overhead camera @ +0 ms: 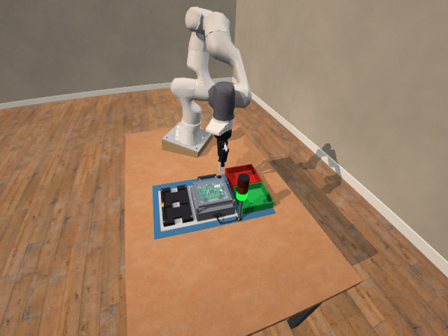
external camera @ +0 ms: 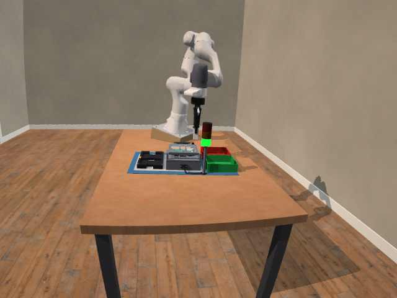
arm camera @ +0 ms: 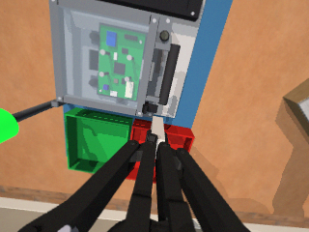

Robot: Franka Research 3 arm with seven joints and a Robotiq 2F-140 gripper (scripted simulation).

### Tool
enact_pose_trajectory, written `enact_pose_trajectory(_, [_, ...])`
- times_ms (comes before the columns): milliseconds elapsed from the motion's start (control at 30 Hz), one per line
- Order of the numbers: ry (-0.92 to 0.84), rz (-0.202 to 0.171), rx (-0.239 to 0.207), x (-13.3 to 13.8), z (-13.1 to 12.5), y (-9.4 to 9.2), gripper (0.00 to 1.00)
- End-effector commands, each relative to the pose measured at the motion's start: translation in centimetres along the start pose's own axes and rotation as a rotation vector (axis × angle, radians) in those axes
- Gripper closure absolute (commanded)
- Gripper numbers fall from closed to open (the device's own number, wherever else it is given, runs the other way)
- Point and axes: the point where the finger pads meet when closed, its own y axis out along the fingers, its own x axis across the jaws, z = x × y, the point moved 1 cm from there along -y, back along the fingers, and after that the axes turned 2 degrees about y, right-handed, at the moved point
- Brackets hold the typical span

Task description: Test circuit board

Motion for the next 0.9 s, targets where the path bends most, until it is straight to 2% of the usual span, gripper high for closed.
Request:
enact_pose_trajectory(0, [0.002, 0.001, -0.002, 0.0, -0.1, 0.5, 1.0])
enact_pose_trajectory(433, [0.002, 0.001, -0.002, 0.0, -0.2, 2.5, 1.0])
enact_pose_trajectory(867, [0.002, 0.001, -0.002, 0.0, -0.2, 2.6, 1.0])
